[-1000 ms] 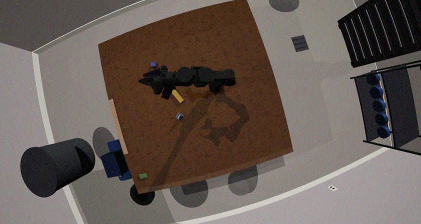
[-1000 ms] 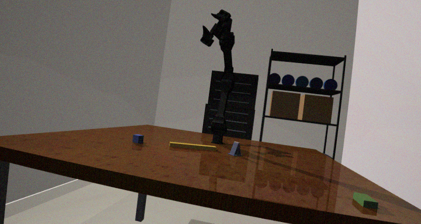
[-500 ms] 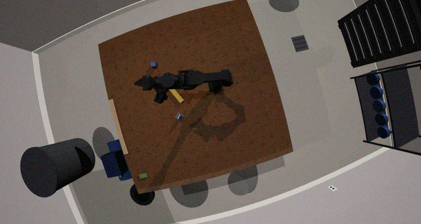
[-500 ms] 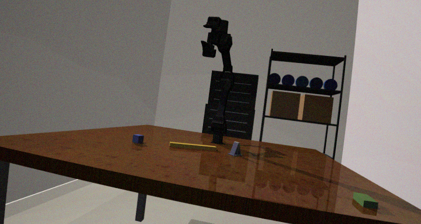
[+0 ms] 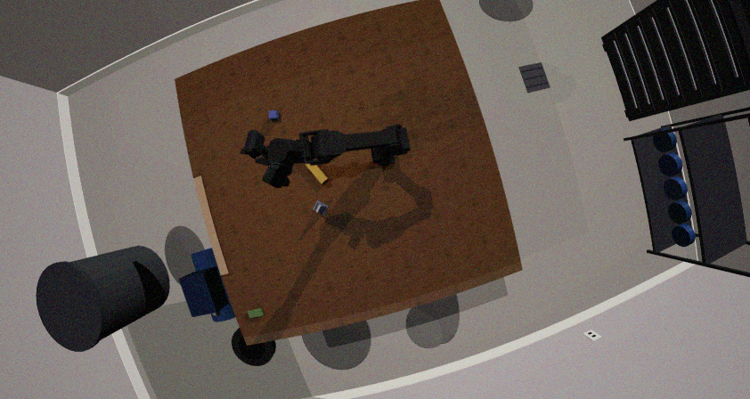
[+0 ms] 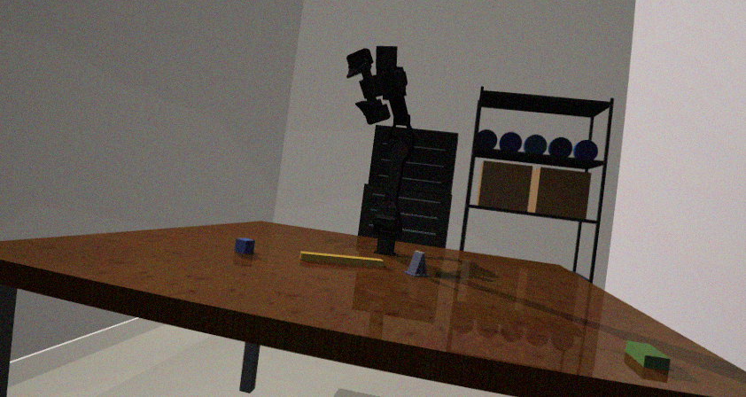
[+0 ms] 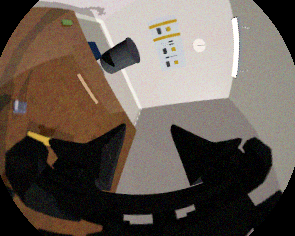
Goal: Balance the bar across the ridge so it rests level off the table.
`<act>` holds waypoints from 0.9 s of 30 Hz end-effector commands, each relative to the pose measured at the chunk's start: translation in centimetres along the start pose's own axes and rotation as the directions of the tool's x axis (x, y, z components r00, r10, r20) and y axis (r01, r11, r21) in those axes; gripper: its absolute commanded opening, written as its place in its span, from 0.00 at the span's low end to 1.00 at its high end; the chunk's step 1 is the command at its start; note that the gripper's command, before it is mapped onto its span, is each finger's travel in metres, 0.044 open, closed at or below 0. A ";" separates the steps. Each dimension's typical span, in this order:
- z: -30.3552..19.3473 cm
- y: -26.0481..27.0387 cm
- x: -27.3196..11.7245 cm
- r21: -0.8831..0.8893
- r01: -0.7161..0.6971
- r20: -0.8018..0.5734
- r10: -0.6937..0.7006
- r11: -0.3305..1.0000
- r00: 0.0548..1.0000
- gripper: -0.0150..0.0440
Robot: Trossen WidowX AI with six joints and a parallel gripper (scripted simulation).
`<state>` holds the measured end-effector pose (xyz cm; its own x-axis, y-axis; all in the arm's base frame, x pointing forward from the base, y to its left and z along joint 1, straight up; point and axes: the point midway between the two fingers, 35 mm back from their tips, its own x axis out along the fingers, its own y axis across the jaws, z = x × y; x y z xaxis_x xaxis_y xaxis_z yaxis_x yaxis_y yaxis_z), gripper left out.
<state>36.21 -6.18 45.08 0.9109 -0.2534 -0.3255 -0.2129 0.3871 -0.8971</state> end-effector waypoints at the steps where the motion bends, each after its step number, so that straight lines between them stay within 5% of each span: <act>1: -0.5 2.3 1.6 0.129 -0.077 -0.021 0.081 0.989 0.997 0.79; 27: -3.8 14.0 6.4 0.772 -0.196 -0.137 0.459 0.605 0.878 0.79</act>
<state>37.90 -5.83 31.33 0.6990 -0.1809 -0.6919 -0.0909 0.9372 -0.3368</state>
